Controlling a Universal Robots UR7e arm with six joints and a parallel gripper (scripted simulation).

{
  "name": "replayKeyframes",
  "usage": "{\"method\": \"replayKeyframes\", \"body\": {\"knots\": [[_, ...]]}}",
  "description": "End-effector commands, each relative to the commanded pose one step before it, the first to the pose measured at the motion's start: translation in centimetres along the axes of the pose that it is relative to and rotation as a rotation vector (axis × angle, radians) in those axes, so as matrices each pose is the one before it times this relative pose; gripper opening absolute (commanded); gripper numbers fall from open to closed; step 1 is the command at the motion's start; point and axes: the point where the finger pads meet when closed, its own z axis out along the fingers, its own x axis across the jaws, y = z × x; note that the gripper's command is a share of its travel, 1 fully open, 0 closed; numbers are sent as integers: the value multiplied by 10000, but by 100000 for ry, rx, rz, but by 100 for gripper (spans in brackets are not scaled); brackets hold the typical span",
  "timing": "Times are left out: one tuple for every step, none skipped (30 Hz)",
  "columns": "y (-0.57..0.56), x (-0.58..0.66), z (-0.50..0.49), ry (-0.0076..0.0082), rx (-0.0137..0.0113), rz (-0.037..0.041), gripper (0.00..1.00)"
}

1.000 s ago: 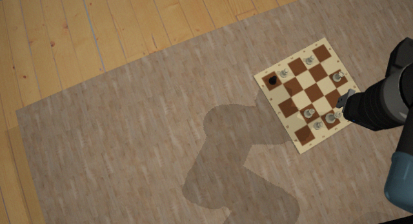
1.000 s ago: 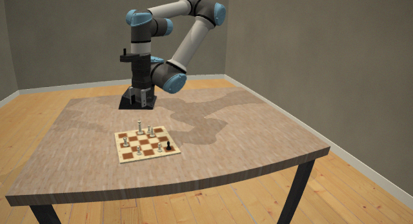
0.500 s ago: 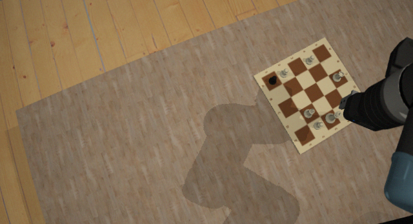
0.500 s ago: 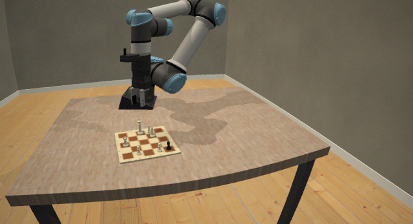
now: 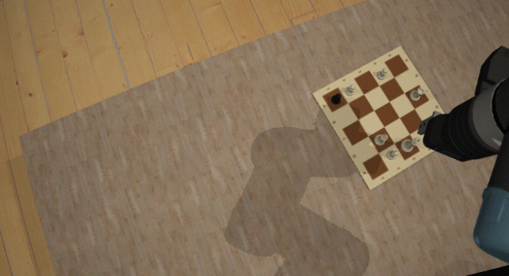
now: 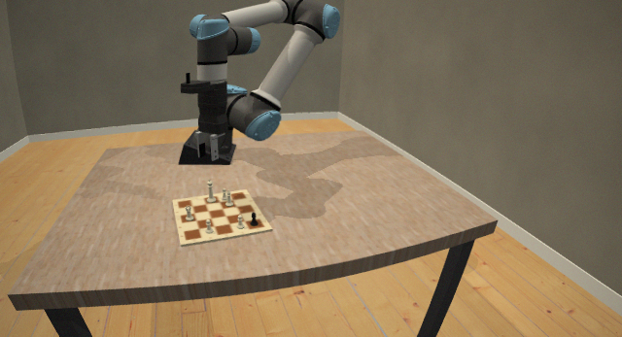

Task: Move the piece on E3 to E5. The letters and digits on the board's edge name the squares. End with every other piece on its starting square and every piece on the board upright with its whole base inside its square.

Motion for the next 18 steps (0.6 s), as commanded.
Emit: {"method": "replayKeyframes", "body": {"knots": [[-329,-47,-355,-9,103,-17,79],[0,0,0,0,0,0,79],[0,0,0,0,0,0,79],[0,0,0,0,0,0,79],[0,0,3,0,0,0,79],[0,0,17,0,0,0,79],[0,1,45,0,0,0,79],[-1,2,84,0,0,-1,79],[0,0,0,0,0,0,79],[0,0,0,0,0,0,79],[-1,3,134,-1,0,-1,79],[-2,4,193,-1,0,-1,79],[-2,6,259,-1,-1,-2,79],[-2,7,332,-1,-1,-2,79],[-2,9,410,-2,-1,-3,79],[-2,11,492,-2,-1,-3,79],[-1,12,578,-3,-1,-4,79],[1,14,665,-3,-1,-4,79]]}}
